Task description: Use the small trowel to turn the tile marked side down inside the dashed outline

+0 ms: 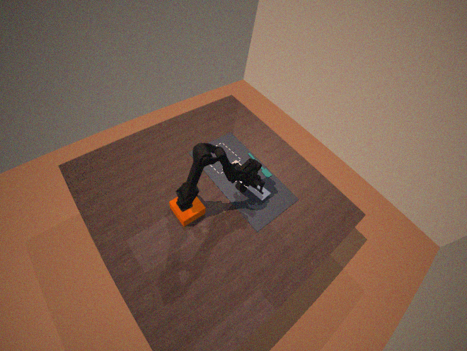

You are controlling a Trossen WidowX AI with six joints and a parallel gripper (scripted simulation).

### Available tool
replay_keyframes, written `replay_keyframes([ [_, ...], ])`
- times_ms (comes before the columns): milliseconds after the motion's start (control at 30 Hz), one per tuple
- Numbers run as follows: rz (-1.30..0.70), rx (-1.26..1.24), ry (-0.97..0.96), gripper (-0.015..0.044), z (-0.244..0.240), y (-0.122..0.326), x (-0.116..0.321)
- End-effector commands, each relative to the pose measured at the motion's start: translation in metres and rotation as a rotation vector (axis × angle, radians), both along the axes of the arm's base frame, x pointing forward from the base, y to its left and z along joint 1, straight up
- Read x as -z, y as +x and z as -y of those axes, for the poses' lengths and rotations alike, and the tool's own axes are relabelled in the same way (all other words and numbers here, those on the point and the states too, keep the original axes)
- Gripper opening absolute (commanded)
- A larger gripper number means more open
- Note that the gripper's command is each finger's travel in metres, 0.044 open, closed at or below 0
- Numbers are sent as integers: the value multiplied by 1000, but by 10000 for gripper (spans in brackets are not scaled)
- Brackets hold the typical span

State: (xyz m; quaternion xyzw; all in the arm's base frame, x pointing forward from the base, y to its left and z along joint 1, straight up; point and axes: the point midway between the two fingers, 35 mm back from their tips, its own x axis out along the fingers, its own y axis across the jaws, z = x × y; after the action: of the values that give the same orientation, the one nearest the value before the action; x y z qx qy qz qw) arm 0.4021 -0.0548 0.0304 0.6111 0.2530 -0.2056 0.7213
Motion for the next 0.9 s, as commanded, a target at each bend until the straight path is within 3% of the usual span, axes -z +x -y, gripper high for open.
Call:
replay_keyframes([
  [0, 1, -16, 11, 0, -14, -1, 0],
  [867, -10, -19, 115, 0, -24, -4, -31],
])
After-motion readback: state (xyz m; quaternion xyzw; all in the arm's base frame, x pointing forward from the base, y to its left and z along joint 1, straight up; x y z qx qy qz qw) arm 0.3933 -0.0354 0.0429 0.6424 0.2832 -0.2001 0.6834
